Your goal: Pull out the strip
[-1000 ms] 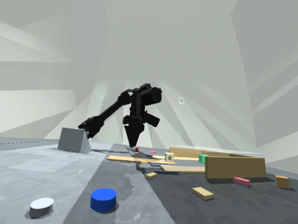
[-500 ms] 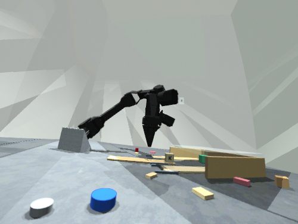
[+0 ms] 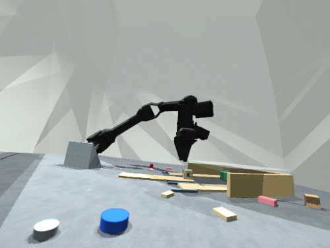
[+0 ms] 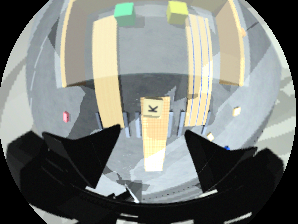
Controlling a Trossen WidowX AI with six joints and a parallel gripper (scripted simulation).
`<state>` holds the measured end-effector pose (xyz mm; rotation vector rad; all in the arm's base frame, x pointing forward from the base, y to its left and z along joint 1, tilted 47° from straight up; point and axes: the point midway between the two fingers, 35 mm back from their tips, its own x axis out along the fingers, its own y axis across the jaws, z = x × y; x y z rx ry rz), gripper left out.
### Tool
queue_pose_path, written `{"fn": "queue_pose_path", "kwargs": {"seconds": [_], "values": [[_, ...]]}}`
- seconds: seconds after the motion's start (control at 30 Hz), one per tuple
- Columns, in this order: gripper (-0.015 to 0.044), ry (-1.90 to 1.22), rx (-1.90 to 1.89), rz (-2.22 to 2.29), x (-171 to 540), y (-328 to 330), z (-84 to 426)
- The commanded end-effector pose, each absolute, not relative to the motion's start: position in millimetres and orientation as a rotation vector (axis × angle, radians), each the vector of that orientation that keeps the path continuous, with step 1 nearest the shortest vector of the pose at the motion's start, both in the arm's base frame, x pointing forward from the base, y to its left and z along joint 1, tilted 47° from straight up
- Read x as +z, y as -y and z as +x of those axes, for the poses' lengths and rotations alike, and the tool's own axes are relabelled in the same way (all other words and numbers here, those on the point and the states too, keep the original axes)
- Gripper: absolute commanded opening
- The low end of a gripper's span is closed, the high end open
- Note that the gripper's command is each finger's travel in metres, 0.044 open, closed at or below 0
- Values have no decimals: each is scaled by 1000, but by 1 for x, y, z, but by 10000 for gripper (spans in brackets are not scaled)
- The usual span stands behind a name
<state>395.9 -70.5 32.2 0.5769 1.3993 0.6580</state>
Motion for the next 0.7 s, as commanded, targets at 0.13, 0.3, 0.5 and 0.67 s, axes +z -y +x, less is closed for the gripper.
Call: {"fn": "queue_pose_path", "kwargs": {"seconds": [0.13, 0.3, 0.5, 0.67], "values": [[387, -1400, 656, 586, 36, 69, 415], [256, -1399, 656, 586, 31, 63, 416], [250, -1399, 656, 586, 24, 56, 417], [250, -1399, 656, 586, 18, 50, 418]]}}
